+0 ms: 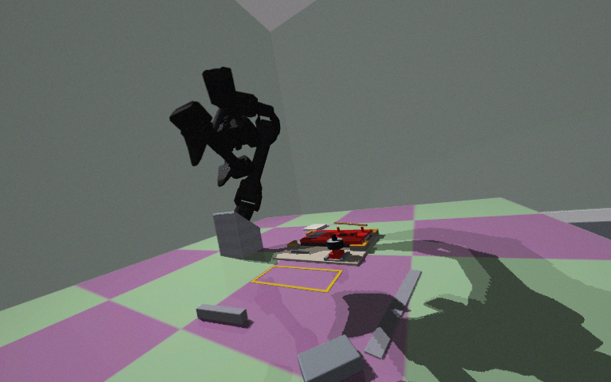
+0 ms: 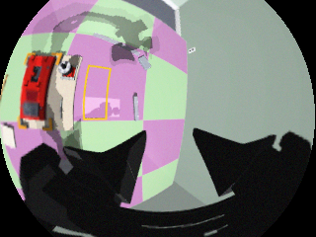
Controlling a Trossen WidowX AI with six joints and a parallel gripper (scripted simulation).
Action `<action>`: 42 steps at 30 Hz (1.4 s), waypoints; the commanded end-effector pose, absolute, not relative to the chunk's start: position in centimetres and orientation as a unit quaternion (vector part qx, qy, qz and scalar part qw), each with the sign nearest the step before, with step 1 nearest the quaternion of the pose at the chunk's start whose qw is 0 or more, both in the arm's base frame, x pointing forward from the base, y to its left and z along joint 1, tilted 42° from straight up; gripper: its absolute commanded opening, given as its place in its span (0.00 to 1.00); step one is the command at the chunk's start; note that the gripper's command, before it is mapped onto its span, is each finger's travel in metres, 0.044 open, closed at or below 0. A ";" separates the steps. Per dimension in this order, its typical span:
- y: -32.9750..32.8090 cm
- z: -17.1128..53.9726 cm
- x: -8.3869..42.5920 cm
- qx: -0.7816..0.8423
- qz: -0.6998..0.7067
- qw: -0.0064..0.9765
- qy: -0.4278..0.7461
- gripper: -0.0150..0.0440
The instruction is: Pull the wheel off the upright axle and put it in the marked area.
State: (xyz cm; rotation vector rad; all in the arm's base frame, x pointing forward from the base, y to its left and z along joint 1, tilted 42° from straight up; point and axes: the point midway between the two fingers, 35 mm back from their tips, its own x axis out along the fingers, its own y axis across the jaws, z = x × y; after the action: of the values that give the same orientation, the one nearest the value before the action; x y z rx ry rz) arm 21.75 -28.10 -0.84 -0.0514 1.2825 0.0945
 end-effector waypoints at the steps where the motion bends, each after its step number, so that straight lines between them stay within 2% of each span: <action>1: -24.9 -0.6 25.3 0.022 0.087 0.803 0.590 0.76; 9: -15.7 1.0 31.9 0.138 0.184 0.769 0.596 0.76; 17: -6.2 3.0 35.5 0.240 0.249 0.693 0.632 0.76; 30: -5.6 3.3 36.4 0.243 0.250 0.691 0.633 0.76; 42: -0.9 -1.9 36.8 0.243 0.251 0.691 0.633 0.76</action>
State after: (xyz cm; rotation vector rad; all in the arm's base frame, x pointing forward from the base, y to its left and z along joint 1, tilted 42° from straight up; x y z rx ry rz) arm 37.08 -1.89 -0.70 0.5294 1.4039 0.5612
